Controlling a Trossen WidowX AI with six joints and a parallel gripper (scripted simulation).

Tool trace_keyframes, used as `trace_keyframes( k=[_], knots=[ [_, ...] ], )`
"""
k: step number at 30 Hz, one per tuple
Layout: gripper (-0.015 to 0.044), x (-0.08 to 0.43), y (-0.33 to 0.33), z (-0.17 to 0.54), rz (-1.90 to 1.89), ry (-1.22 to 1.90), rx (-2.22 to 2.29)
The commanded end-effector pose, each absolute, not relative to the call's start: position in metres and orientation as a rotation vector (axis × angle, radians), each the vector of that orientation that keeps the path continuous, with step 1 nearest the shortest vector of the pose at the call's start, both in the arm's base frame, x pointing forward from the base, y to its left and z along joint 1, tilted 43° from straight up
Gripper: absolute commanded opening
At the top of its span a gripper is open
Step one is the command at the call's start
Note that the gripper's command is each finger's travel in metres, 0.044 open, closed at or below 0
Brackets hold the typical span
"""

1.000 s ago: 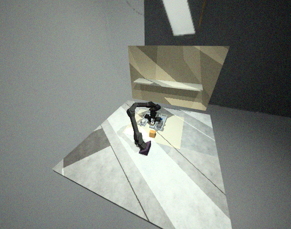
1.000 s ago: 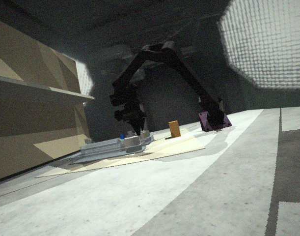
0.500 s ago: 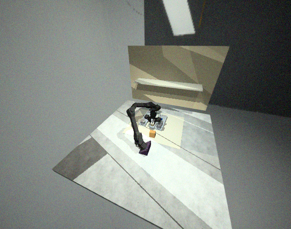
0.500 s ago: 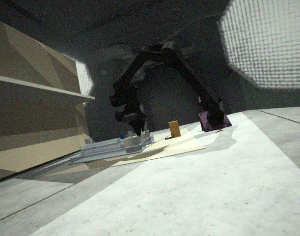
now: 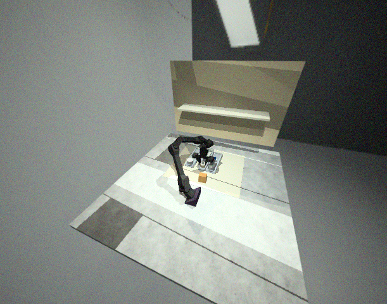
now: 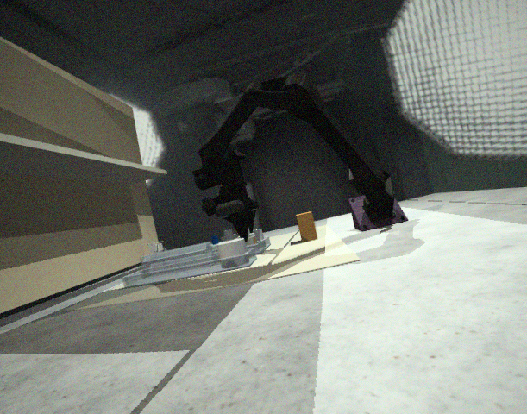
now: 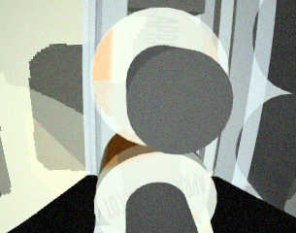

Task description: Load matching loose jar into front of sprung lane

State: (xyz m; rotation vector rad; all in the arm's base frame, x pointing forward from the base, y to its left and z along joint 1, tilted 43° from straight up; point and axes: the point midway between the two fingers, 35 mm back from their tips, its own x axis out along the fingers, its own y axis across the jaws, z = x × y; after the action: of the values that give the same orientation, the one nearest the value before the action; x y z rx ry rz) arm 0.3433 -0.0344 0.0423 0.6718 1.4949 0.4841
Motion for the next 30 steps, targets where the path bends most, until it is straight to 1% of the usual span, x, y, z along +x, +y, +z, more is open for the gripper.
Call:
trace_keyframes(
  k=[1, 30],
  knots=[
    [0.0, 0.348, -0.0311, 0.0421, 0.495, 1.471, 0.675],
    [0.0, 0.3447, -0.0291, 0.0405, 0.495, 1.471, 0.675]
  ],
)
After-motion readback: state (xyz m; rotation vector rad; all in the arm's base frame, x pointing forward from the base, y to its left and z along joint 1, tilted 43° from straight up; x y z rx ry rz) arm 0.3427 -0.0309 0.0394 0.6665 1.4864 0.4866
